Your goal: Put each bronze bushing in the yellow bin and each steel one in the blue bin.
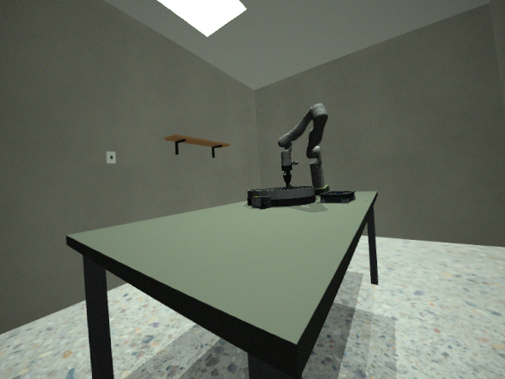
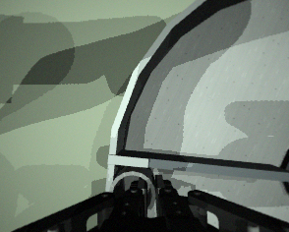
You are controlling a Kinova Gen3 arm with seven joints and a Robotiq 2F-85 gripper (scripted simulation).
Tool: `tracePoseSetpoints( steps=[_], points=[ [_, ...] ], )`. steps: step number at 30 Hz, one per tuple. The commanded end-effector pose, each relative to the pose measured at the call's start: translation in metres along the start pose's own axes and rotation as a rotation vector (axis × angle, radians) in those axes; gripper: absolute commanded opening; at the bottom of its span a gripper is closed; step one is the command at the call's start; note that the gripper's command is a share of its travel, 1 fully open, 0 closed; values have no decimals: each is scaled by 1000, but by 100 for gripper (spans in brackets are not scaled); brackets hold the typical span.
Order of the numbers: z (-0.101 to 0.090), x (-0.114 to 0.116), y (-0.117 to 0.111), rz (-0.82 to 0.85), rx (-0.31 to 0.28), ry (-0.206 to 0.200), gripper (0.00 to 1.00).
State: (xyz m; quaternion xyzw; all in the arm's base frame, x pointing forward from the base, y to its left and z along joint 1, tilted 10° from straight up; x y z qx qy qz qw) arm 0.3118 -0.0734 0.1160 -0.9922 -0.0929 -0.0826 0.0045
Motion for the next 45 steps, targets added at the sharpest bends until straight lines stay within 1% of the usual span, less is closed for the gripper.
tracePoseSetpoints(
  steps=[1, 45],
  points=[
    [-2, 0, 0, 0, 0, 1, 0],
    [-15, 0, 0, 0, 0, 1, 0]
  ],
)
Point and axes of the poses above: the point where the finger pads meet when closed, its own z axis out along the fingers, its own x axis across the jaws, y = z × x, the point moved 3 cm from there along -z, back along the fingers, and after that the axes turned 7 degrees about z, right-handed, at the moved point
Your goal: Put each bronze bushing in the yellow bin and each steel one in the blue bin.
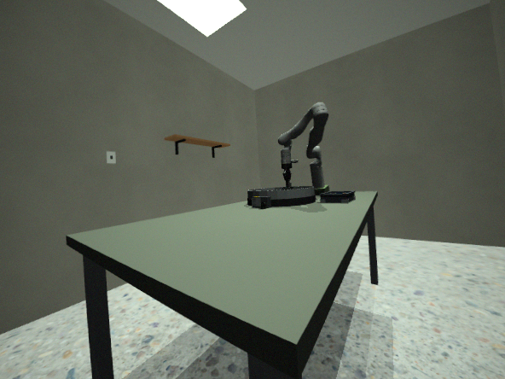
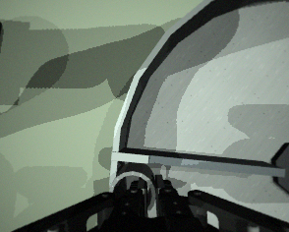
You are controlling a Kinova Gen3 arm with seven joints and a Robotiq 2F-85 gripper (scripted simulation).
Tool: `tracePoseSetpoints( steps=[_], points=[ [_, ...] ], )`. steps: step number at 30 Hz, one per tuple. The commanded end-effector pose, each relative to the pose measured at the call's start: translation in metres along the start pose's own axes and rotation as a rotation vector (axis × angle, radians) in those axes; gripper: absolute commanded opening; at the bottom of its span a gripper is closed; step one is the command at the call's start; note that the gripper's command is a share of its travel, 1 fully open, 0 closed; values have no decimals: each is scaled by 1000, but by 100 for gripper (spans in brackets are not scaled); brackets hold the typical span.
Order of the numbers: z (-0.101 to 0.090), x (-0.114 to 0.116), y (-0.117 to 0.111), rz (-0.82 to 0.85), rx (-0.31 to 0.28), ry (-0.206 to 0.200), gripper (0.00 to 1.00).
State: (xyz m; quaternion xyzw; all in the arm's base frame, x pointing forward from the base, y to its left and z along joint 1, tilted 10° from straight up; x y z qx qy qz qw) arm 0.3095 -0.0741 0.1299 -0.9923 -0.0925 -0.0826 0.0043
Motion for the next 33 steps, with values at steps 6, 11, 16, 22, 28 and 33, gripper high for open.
tracePoseSetpoints(
  steps=[6, 11, 16, 22, 28, 33],
  points=[
    [-3, 0, 0, -1, 1, 1, 0],
    [-4, 0, 0, -1, 1, 1, 0],
    [-4, 0, 0, -1, 1, 1, 0],
    [-10, 0, 0, -1, 1, 1, 0],
    [-10, 0, 0, -1, 0, 1, 0],
    [-12, 0, 0, -1, 0, 1, 0]
  ],
)
Point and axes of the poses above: the point where the finger pads meet when closed, its own z axis out along the fingers, its own x axis across the jaws, y = z × x, the point moved 3 cm from there along -z, back along the fingers, and after that the axes turned 7 degrees about z, right-handed, at the moved point
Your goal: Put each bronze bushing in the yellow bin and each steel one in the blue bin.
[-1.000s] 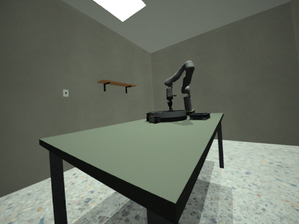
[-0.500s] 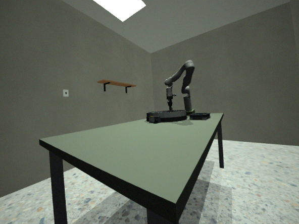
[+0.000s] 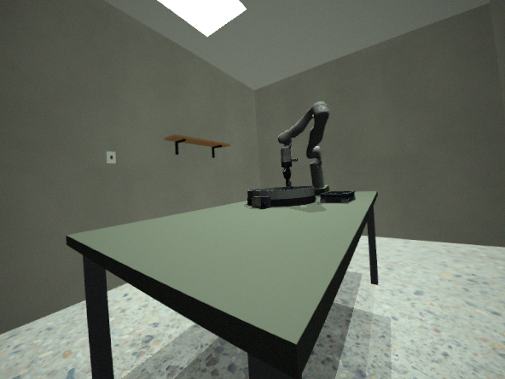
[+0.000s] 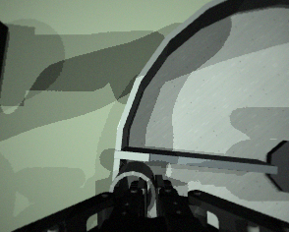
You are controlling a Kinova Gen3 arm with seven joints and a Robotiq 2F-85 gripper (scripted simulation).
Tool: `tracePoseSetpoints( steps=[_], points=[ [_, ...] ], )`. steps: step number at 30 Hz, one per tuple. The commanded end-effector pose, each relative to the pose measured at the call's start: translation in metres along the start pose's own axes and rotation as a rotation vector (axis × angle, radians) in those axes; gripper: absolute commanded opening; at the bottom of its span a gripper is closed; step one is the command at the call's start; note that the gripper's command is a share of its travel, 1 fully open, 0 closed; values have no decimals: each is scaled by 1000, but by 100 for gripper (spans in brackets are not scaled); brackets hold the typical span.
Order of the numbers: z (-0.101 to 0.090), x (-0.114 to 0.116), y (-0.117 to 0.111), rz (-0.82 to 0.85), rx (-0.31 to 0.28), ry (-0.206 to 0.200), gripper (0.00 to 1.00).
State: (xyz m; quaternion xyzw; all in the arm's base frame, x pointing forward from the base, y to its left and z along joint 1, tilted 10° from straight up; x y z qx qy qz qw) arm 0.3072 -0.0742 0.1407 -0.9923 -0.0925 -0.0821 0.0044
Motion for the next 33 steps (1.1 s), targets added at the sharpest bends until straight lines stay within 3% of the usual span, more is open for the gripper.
tracePoseSetpoints(
  steps=[1, 33],
  points=[
    [-2, 1, 0, -1, 0, 2, 0],
    [-11, 1, 0, -1, 0, 3, 0]
  ],
)
Point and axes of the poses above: the point where the finger pads meet when closed, its own z axis out along the fingers, its own x axis across the jaws, y = z × x, the point moved 3 cm from there along -z, back along the fingers, and after that the axes turned 7 degrees about z, right-handed, at the moved point
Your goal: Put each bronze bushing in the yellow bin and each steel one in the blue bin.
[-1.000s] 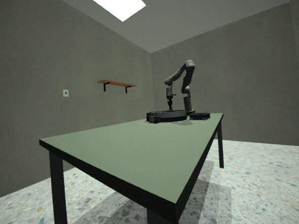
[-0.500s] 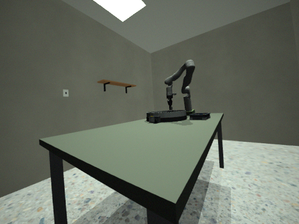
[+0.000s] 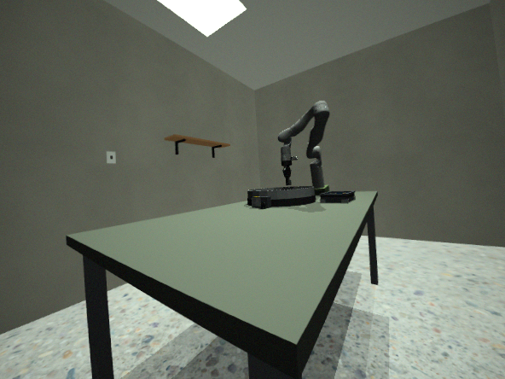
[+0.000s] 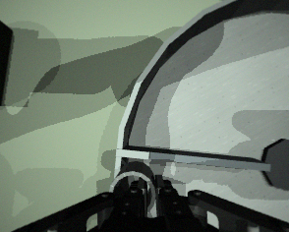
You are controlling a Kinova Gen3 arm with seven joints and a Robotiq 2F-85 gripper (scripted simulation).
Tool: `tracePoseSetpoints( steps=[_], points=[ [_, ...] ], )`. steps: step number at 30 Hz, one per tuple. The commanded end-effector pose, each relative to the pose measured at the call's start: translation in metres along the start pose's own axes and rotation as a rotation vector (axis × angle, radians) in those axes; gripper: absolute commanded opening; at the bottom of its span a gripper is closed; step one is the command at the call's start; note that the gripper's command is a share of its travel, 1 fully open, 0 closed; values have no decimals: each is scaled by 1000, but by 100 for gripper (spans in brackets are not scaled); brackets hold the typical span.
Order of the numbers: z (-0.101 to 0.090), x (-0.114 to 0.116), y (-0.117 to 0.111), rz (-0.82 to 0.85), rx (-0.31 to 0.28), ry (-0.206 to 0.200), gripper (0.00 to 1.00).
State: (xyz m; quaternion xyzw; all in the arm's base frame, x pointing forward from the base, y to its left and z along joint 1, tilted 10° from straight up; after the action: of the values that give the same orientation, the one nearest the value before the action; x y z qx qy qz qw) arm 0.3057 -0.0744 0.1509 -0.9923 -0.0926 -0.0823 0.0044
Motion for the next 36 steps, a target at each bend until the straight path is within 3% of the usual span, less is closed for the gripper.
tracePoseSetpoints(
  steps=[1, 18, 28, 31, 33, 36],
  points=[
    [-1, 1, 0, -1, 0, 2, 0],
    [-41, 0, 0, -1, 0, 2, 0],
    [-41, 0, 0, -1, 0, 2, 0],
    [-41, 5, -31, 14, 0, 2, 0],
    [-41, 5, -31, 14, 0, 2, 0],
    [-41, 8, -51, 24, 0, 2, 0]
  ],
)
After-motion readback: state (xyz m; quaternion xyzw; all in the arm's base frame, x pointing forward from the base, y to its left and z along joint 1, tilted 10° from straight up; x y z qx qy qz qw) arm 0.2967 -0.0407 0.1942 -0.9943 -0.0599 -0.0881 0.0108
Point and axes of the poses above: the point where the finger pads meet when closed, its own z axis out along the fingers, its own x axis across the jaws, y = z × x, the point moved 3 cm from there along -z, back along the fingers, and after that the axes turned 7 degrees about z, right-handed, at the moved point
